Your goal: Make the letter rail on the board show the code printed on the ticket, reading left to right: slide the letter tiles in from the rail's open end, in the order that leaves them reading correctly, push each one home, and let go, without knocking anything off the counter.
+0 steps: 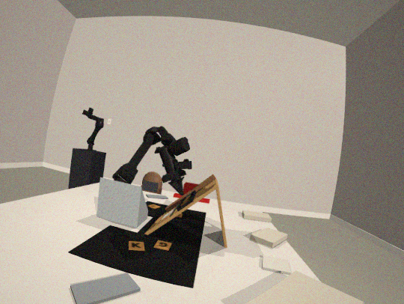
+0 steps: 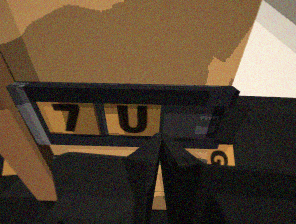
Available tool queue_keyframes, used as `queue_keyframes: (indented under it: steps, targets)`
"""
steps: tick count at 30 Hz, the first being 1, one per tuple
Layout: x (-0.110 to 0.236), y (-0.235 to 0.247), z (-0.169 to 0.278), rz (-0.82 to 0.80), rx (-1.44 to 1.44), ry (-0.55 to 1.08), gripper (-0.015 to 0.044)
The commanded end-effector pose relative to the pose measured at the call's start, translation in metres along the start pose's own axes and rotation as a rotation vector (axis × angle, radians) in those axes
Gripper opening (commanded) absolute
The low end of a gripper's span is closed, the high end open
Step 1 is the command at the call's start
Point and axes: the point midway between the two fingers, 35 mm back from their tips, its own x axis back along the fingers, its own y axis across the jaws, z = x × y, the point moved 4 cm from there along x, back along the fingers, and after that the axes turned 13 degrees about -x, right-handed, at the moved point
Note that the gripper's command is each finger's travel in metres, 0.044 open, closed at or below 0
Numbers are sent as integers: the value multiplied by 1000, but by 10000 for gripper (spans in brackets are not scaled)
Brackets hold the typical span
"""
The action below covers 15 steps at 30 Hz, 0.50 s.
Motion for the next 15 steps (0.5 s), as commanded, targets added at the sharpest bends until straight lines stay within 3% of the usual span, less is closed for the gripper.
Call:
queue_keyframes:
  steps: [1,8,15]
  targets:
    - [-4,-4,-18,47,20,165,0]
    - [-7,-4,-32,65,49,433,0]
    - [-7,-3,-32,64,50,440,0]
